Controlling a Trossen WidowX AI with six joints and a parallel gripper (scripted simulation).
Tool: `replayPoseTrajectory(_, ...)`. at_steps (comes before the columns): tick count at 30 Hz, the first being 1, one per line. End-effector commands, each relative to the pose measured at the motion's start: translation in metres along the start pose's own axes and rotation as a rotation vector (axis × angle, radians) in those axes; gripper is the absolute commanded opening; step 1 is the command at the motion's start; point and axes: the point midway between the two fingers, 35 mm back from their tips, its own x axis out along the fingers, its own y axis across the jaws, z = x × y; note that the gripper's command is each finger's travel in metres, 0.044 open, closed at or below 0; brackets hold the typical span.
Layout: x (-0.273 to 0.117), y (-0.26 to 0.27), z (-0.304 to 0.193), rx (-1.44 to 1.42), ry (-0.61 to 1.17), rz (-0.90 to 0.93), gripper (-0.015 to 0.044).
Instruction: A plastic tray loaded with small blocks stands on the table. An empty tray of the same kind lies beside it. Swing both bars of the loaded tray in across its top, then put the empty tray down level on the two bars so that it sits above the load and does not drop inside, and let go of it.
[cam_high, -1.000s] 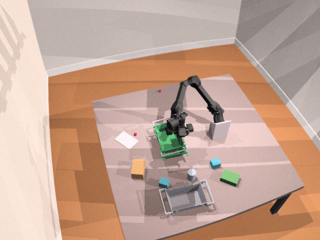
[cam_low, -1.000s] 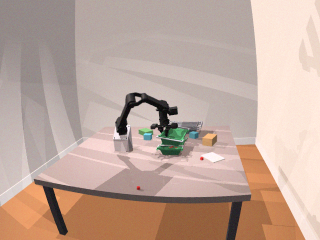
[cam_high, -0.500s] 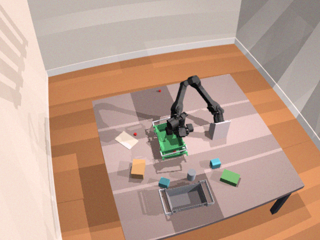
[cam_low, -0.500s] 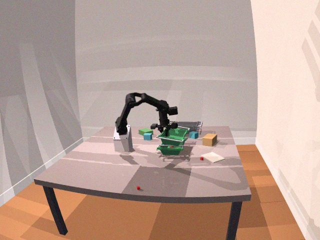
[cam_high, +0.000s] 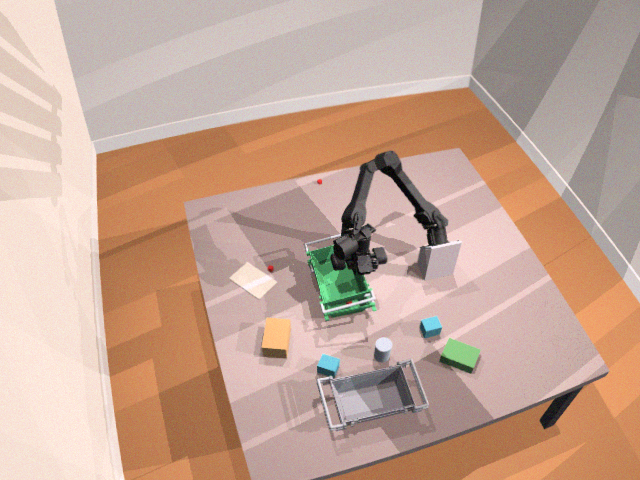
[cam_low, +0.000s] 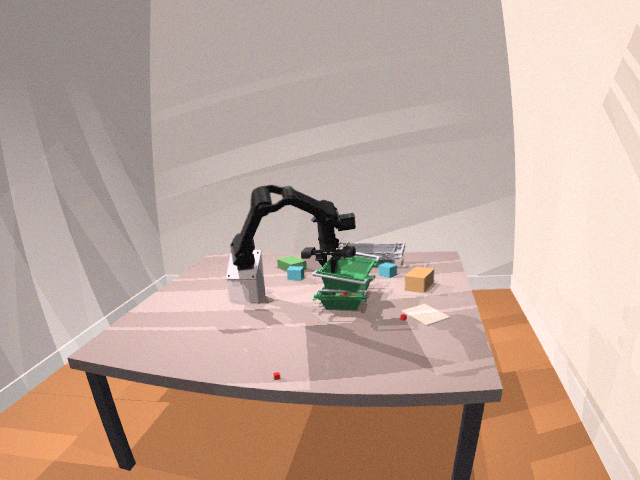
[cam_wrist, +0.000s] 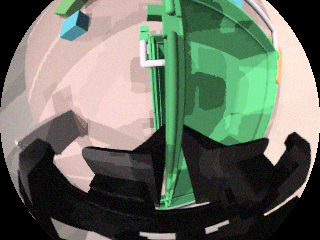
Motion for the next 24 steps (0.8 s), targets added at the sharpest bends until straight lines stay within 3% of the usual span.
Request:
replayPoseTrajectory(1,0.008,0.009,-0.002,-0.022,0.003,0.037,0.0)
replayPoseTrajectory(24,0.015,0.012,-0.002,-0.022,0.003,0.037,0.0)
